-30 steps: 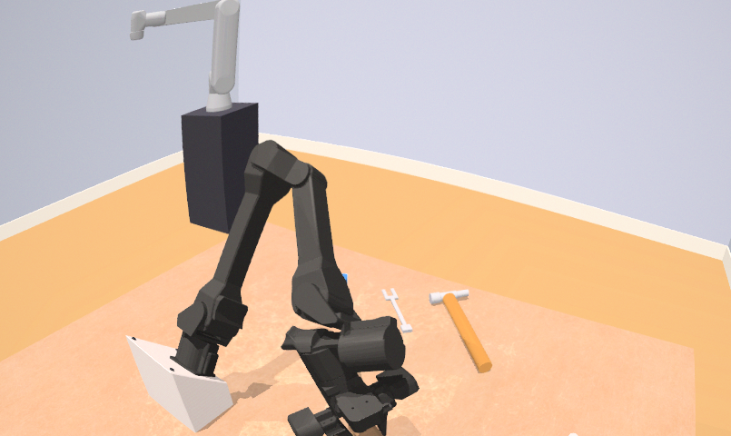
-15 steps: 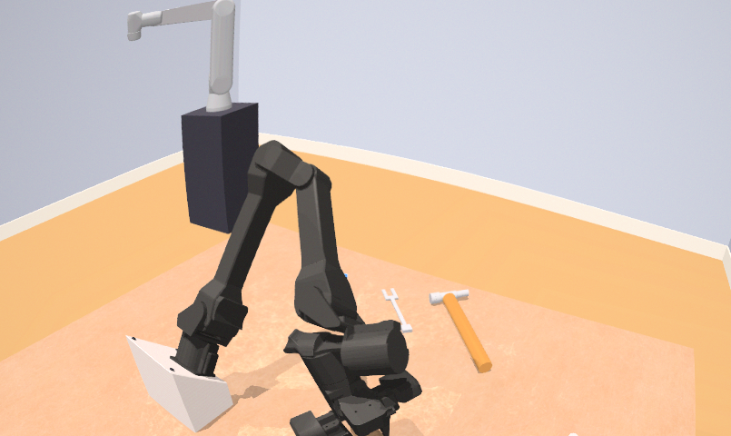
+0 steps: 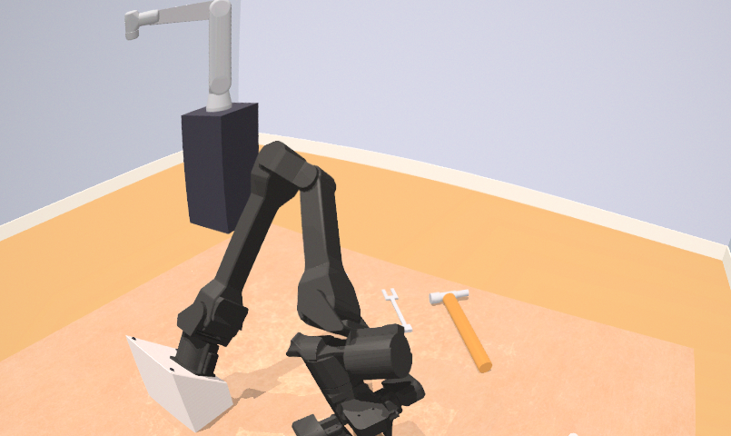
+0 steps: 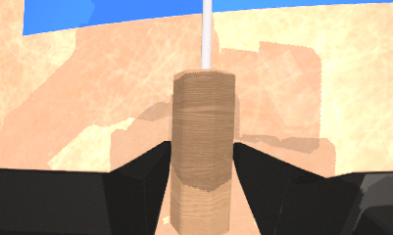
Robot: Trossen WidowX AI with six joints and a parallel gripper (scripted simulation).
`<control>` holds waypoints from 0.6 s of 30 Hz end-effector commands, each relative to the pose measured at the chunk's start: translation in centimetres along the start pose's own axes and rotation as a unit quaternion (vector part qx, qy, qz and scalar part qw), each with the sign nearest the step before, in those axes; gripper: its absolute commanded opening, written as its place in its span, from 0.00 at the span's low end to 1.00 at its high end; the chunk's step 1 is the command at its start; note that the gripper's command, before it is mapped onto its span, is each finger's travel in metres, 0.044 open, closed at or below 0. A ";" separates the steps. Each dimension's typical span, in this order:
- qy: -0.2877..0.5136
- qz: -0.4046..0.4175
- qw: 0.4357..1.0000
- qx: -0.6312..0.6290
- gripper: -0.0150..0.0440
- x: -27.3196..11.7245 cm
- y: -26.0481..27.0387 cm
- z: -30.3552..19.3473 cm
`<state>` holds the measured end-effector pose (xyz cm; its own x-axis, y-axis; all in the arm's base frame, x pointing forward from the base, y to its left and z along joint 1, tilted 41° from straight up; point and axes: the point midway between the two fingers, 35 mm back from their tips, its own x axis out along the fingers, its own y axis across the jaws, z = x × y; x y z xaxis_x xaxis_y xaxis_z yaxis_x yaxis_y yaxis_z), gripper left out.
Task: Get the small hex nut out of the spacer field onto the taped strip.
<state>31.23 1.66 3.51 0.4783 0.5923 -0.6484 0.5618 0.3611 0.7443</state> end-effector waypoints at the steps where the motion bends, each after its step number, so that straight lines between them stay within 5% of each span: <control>1: -0.001 0.003 1.000 -0.004 0.25 0.0 0.1 0.4; 18: -0.001 0.003 1.000 -0.004 0.25 0.3 0.2 1.3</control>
<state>32.05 1.12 3.19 0.4788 0.5920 -0.6483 0.5613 0.3615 0.7445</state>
